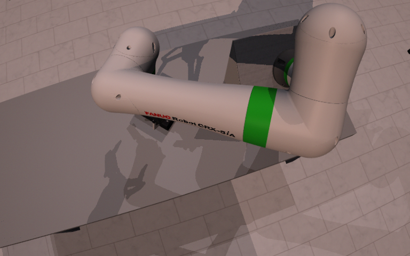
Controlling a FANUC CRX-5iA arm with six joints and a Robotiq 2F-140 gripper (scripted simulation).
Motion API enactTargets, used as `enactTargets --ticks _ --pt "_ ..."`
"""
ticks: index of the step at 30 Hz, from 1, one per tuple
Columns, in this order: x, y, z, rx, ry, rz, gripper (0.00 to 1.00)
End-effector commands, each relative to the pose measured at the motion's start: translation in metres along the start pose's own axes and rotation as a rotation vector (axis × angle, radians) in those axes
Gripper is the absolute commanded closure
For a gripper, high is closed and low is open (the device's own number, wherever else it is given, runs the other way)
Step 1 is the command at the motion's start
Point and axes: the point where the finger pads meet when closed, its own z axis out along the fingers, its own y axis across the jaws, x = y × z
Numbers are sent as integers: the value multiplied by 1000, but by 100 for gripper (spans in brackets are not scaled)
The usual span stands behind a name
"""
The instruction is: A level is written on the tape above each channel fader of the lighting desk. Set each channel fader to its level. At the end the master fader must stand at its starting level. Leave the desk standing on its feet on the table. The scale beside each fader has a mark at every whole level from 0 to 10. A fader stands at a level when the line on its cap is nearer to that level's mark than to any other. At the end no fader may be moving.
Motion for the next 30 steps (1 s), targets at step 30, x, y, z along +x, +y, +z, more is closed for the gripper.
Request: enactTargets --ticks 30 --pt "45 -23 -5 -5 182 67 0"
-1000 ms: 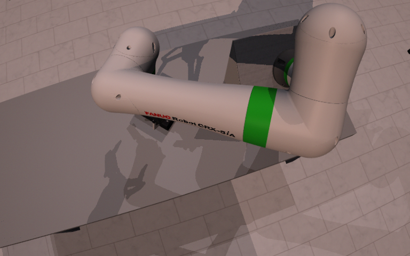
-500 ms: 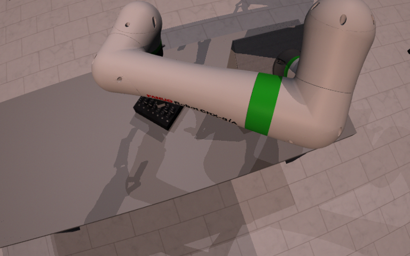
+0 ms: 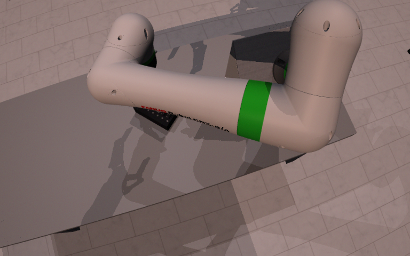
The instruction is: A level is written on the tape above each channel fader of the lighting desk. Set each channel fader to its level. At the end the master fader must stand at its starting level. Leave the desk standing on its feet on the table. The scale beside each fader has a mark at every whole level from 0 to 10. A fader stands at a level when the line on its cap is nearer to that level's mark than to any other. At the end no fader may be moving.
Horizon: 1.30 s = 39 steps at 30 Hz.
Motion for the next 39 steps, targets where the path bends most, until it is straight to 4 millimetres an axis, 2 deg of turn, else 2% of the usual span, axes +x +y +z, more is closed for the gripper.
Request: enactTargets --ticks 1,4,5,6,7,39 --pt "-33 6 33 -5 -6 -279 0" --pt "-37 7 38 -5 -6 -329 0" --pt "-39 8 40 -8 -8 -473 0" --pt "-39 8 40 -9 -9 -497 0" --pt "-39 8 40 -9 -9 -497 100" --pt "-39 8 40 -9 -9 -497 100"
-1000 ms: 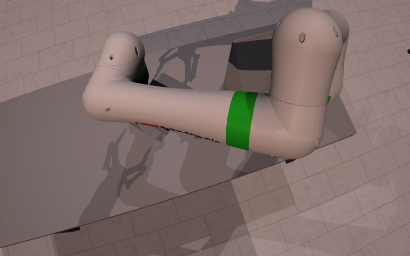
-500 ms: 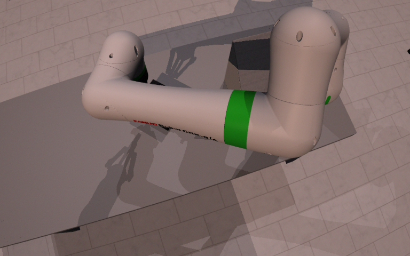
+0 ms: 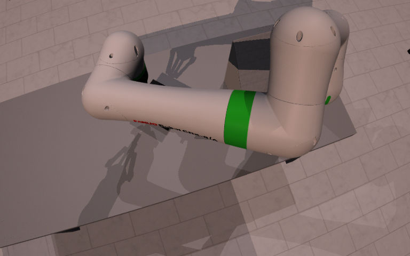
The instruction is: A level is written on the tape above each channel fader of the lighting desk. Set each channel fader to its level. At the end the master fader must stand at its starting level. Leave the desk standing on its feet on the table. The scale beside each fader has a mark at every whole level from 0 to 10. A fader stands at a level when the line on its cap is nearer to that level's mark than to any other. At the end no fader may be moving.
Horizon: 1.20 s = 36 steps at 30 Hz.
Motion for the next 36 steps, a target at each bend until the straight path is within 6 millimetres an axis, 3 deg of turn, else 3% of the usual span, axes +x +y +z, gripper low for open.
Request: enactTargets --ticks 1,36 --pt "0 0 0 0 0 0 100" --pt "0 0 12 0 0 0 100"
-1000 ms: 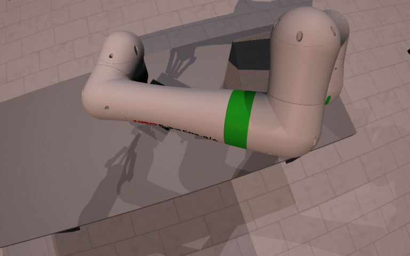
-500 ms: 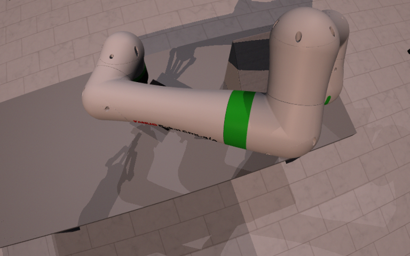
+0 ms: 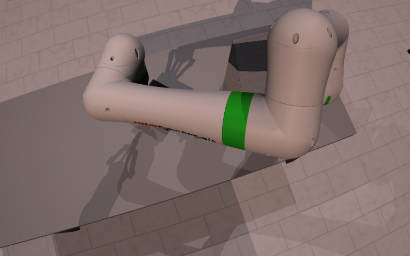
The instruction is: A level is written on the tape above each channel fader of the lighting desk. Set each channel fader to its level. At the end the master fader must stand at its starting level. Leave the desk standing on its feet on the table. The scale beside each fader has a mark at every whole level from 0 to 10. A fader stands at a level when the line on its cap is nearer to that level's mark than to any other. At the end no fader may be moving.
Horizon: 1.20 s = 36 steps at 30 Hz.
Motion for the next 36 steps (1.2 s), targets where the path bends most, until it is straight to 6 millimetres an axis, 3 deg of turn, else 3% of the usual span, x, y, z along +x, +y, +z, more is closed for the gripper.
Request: enactTargets --ticks 1,36 --pt "0 0 2 0 0 0 100" --pt "0 0 12 1 0 0 100"
